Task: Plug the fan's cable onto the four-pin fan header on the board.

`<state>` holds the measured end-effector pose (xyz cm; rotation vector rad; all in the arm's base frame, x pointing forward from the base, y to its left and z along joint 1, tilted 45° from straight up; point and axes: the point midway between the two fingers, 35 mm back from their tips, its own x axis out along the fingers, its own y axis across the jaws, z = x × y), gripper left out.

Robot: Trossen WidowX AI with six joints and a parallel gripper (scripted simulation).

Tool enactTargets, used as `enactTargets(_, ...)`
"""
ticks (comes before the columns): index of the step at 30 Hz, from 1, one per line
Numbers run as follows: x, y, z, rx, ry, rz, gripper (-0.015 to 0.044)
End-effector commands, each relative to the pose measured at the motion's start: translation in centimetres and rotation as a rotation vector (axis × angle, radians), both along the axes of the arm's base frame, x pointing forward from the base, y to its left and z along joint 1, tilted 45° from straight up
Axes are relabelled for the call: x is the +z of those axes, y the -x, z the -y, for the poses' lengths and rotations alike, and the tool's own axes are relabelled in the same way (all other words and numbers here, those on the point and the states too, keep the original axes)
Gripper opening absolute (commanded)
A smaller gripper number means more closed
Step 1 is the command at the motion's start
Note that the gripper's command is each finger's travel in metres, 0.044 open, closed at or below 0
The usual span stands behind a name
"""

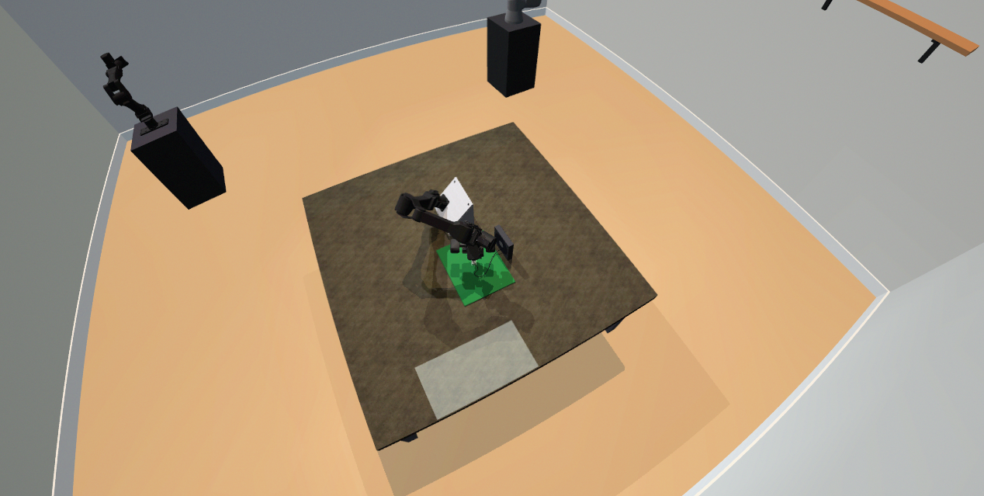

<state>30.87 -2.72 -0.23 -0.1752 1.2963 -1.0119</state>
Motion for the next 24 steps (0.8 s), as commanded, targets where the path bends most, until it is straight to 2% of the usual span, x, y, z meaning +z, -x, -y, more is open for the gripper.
enactTargets(1,0.01,0.02,0.18,0.005,0.004,-0.007,0.0000)
enactTargets(24,-0.14,-0.08,0.32,0.002,0.004,-0.005,0.0000)
